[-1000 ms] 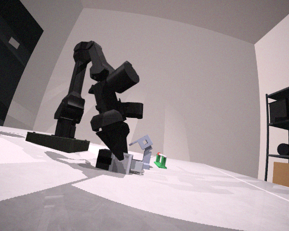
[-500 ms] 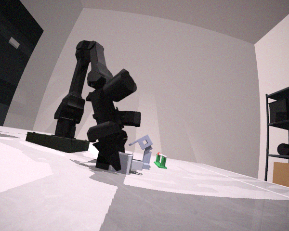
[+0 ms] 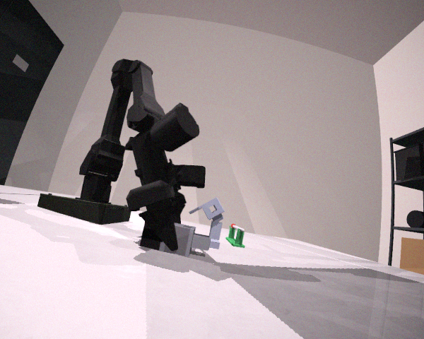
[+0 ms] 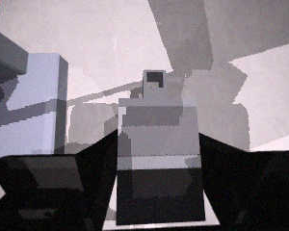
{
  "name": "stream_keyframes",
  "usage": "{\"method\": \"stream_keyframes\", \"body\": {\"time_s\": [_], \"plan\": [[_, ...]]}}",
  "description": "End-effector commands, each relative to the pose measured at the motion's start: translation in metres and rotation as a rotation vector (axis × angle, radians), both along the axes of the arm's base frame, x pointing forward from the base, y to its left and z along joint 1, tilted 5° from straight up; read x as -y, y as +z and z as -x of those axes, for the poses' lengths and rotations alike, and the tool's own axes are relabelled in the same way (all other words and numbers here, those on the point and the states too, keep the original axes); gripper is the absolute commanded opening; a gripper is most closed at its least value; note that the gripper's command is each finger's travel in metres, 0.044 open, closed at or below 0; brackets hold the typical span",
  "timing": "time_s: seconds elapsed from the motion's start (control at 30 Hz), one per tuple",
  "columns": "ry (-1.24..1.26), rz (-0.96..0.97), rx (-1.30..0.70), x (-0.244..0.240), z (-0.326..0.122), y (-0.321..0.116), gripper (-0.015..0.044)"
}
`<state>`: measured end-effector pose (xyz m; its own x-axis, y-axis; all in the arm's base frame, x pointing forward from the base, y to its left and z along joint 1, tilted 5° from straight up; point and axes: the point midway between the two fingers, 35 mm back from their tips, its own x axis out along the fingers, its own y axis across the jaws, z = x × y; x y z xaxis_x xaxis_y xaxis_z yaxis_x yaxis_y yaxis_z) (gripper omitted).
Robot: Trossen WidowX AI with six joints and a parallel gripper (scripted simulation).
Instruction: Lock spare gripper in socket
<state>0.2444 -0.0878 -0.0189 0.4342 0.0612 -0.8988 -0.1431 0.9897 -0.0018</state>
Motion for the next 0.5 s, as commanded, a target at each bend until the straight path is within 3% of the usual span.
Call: {"method": "stream_keyframes", "body": {"time_s": [0.0,0.3,0.47], "plan": [[0.002,-0.001,0.001,0.0,0.0,0.0,0.0229],[0.002,0.0,0.002,0.003,-0.007,0.02,0.0],[0.002,0.0,0.002,0.004,-0.011,0.041,0.0]]}}
